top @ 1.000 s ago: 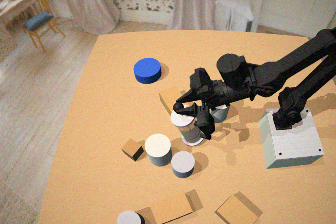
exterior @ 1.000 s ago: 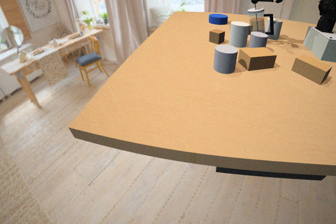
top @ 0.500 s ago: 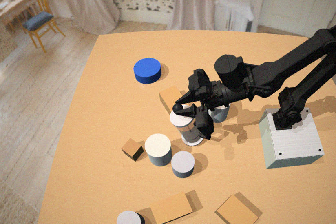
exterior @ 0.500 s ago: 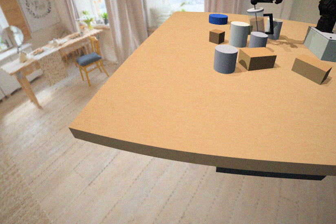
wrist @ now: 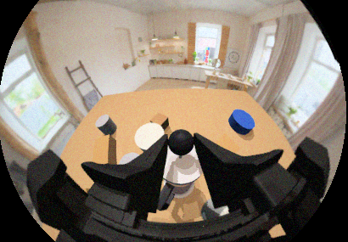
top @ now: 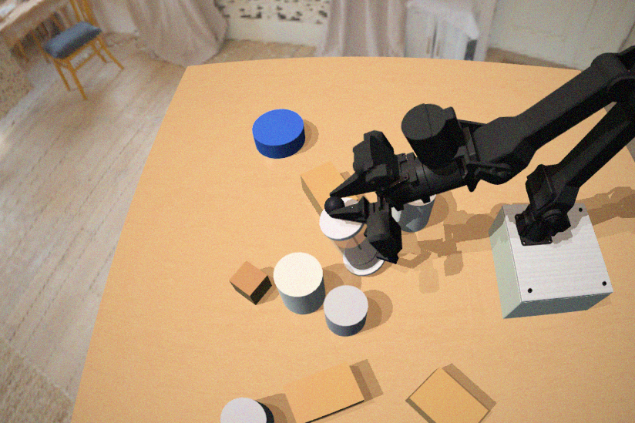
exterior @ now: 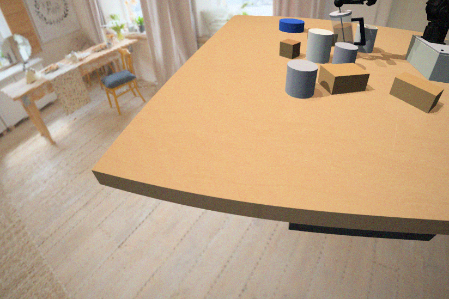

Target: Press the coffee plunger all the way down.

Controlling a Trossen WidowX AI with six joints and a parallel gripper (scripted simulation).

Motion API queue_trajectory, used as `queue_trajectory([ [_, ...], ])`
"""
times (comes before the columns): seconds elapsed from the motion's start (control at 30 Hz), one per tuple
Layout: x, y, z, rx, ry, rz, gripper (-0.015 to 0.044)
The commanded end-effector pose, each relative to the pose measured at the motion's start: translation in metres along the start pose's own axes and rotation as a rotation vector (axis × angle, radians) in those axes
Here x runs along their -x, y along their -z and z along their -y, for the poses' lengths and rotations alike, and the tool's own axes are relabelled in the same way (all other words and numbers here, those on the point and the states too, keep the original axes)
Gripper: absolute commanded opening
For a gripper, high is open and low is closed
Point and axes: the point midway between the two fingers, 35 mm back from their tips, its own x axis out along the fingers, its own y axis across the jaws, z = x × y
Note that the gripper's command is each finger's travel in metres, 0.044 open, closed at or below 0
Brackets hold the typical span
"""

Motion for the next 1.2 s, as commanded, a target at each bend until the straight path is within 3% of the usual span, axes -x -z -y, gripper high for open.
queue_trajectory([
  [0.0, -0.0035, 0.0065, 0.0000, -0.008, 0.001, -0.027, 0.0125],
  [1.17, -0.0052, -0.0005, -0.0001, 0.000, 0.000, -0.009, 0.0125],
])
